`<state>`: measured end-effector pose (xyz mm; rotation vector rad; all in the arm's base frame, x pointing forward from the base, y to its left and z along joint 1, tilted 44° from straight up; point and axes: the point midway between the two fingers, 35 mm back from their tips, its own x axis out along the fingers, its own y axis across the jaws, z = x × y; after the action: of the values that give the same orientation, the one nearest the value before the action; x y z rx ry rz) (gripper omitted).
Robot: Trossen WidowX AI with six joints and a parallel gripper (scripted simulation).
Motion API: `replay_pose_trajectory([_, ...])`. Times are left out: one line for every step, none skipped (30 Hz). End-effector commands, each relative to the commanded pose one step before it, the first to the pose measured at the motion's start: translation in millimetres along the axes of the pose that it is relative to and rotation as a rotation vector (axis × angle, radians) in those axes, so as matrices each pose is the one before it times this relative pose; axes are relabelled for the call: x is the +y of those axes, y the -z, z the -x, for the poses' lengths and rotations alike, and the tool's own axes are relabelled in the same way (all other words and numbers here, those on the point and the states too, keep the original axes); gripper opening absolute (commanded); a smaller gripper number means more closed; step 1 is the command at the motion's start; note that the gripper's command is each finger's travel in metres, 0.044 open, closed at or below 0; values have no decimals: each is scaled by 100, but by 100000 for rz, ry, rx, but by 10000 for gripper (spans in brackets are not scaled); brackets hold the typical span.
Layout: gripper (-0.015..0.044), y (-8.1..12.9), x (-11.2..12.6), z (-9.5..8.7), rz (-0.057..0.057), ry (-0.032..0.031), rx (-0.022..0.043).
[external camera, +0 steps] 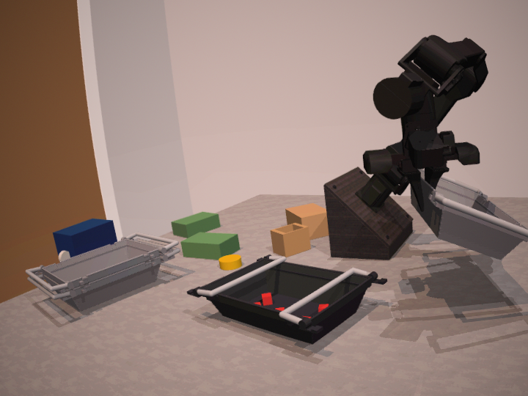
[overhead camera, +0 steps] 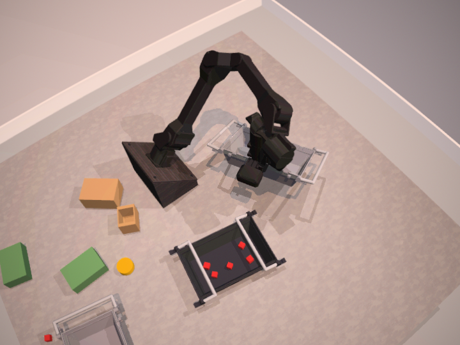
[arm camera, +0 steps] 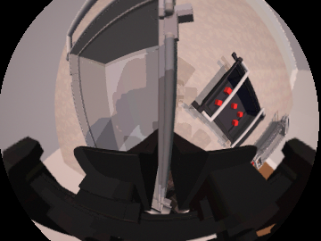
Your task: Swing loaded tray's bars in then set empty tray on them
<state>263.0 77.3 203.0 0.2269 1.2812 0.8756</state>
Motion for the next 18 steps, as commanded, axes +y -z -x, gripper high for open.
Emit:
replay_pose_trajectory([0, -372, -479, 554, -5908, 719, -1552])
replay_pose_trajectory([0, -40, -161, 18, -1740, 63, 14])
replay_pose_trajectory([0, -42, -160, 18, -1740, 62, 13])
replay_pose_trajectory([0, -44, -160, 18, -1740, 61, 12])
replay_pose_trajectory([0, -46, -160, 18, -1740, 60, 11])
replay_pose_trajectory([0, -47, -159, 18, -1740, 59, 10])
replay_pose_trajectory([0, -49, -159, 18, -1740, 58, 10])
replay_pose_trajectory([0, -51, -158, 18, -1740, 57, 9])
replay_pose_trajectory([0, -53, -158, 18, -1740, 56, 8])
replay_pose_trajectory([0, -55, -158, 18, -1740, 55, 7])
replay_pose_trajectory([0, -57, -157, 18, -1740, 54, 7])
replay_pose_trajectory([0, -59, -157, 18, -1740, 53, 6])
replay_pose_trajectory([0, -61, -156, 18, -1740, 52, 5])
replay_pose_trajectory([0, -62, -155, 18, -1740, 51, 5])
replay_pose_trajectory([0, -64, -155, 18, -1740, 50, 4])
replay_pose_trajectory([0, -66, -154, 18, -1740, 49, 3])
replay_pose_trajectory([0, -68, -154, 18, -1740, 48, 3])
replay_pose_trajectory([0, -70, -153, 18, -1740, 47, 2])
